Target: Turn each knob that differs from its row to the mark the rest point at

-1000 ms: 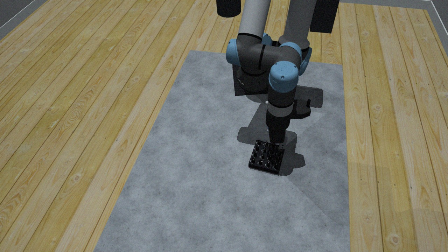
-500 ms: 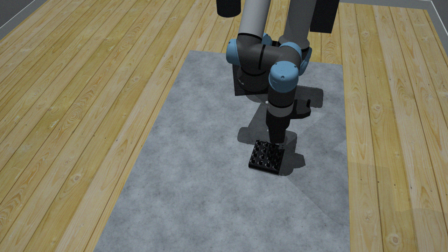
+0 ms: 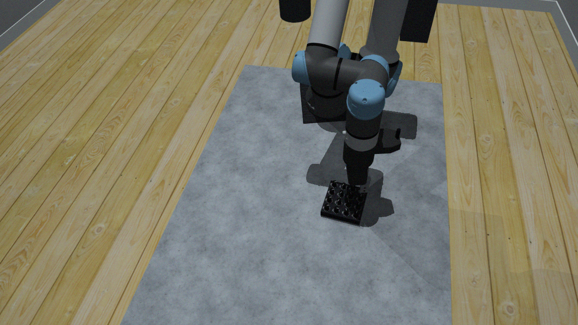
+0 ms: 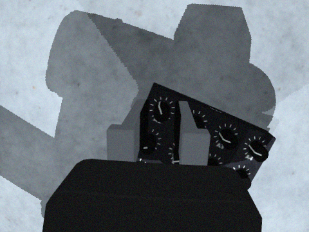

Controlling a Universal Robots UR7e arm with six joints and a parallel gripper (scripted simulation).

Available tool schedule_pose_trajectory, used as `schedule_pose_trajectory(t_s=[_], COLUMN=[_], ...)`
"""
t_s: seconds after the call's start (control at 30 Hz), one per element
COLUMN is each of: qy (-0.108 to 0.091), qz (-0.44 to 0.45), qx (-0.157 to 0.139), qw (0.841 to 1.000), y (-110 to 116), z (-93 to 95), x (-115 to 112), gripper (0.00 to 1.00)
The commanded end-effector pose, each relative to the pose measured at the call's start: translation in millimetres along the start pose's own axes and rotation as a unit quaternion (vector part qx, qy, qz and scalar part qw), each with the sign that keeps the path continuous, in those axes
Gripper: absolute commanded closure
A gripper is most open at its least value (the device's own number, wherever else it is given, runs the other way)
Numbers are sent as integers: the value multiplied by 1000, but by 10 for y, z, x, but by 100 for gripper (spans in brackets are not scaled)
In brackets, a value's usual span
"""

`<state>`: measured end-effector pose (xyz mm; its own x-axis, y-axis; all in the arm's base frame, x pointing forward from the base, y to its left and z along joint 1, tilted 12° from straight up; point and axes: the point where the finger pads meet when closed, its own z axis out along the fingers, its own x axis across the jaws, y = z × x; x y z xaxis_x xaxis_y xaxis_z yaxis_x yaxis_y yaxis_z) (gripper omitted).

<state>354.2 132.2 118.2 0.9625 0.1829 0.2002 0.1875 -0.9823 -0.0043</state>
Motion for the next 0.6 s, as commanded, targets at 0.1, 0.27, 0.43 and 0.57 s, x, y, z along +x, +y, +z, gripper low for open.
schedule_pose_trajectory(t_s=[0.1, 0.27, 0.43, 0.57], qy=[0, 0, 0, 0], qz=[0, 0, 0, 0], qx=[0, 0, 0, 0], qw=[1000, 1000, 1000, 1000], y=[0, 0, 0, 0], z=[30, 73, 109, 118], x=[3, 3, 3, 3], gripper=[54, 54, 54, 54])
